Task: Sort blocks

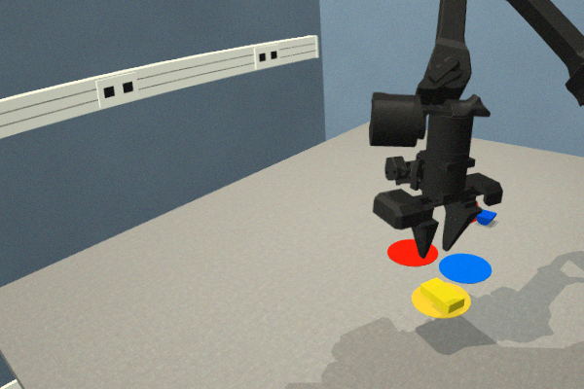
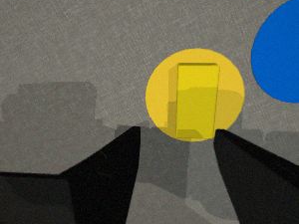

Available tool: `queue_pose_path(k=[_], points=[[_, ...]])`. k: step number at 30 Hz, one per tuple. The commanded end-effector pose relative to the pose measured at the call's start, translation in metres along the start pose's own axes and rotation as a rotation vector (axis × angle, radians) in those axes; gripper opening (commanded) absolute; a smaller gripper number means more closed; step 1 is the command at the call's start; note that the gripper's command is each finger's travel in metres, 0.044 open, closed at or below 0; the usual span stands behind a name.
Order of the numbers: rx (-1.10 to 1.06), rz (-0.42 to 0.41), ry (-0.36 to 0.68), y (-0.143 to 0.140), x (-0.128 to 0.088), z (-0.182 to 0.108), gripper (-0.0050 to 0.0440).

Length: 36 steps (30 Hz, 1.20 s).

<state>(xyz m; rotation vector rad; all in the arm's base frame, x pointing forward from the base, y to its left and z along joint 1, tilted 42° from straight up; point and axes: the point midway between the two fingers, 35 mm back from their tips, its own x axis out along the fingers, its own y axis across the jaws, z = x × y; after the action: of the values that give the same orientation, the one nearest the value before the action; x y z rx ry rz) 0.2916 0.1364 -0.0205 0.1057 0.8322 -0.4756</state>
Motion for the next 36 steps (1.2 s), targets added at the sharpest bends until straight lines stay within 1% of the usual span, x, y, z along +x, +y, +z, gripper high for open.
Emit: queue_pose_path(k=[1, 2, 4, 5, 6, 8, 15, 17, 36], points=[[0.011, -0.003, -0.002, 0.000, -0.029, 0.005, 0.0195], [0.008, -0.006, -0.001, -0.001, -0.033, 0.004, 0.0195], [0.008, -0.006, -0.001, -0.001, -0.033, 0.004, 0.0195], [-0.017, -0.031, 0.009, -0.008, -0.037, 0.002, 0.0195], [-0.017, -0.031, 0.008, -0.009, -0.043, 0.002, 0.0195], [-0.017, -0.031, 0.007, -0.010, -0.047, 0.002, 0.0195], [-0.017, -0.030, 0.009, -0.009, -0.047, 0.002, 0.0195], [-0.029, -0.043, 0.015, -0.013, -0.044, -0.001, 0.0195], [-0.029, -0.043, 0.015, -0.013, -0.044, -0.001, 0.0195]])
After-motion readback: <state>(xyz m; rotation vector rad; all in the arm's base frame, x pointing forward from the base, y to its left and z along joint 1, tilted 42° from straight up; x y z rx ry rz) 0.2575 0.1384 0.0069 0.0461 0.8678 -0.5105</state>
